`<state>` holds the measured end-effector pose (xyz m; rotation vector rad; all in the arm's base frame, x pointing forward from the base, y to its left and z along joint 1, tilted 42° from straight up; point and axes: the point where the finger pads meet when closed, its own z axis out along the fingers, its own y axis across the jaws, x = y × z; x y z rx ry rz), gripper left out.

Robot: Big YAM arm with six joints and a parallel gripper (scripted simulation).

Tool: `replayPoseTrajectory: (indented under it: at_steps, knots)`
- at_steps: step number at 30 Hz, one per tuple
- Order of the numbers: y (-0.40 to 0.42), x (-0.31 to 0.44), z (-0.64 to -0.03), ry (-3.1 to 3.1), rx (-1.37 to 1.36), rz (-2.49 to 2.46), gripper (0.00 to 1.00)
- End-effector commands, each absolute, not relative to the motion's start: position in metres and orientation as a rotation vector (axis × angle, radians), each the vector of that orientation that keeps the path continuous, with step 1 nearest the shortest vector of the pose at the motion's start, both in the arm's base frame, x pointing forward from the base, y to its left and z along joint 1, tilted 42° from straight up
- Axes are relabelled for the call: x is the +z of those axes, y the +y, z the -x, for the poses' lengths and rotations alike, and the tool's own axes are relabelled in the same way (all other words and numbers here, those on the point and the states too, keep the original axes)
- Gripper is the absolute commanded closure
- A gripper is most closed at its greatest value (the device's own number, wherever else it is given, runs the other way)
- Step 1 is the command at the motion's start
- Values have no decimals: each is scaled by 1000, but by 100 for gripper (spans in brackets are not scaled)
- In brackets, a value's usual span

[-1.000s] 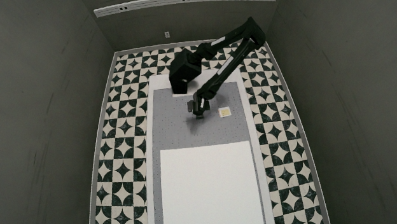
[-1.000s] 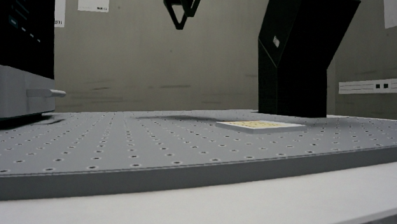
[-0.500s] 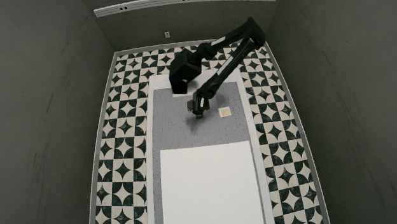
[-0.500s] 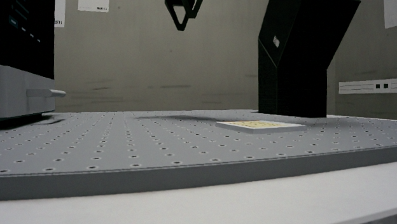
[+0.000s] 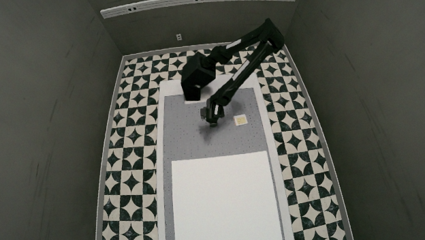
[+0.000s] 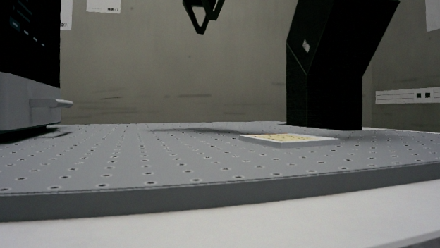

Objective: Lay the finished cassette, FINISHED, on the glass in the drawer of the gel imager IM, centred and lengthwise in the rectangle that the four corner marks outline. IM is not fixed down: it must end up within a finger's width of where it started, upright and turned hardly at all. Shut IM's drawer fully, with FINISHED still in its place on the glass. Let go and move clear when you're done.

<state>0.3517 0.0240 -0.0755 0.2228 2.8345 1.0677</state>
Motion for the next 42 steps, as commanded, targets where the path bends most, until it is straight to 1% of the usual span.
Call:
replayPoseTrajectory:
  at_steps: [1, 16, 22, 24, 39, 41, 42]
  knots:
    - [23, -72, -368, 2803, 1042, -165, 0]
    - [23, -72, -368, 2803, 1042, -165, 0]
    - [29, -81, -396, 2752, 943, 88, 12]
    - [29, -81, -396, 2752, 943, 88, 12]
    - [37, -95, -469, 2508, 678, 649, 42]
    - [37, -95, -469, 2508, 678, 649, 42]
    - [38, -96, -474, 2486, 663, 684, 44]
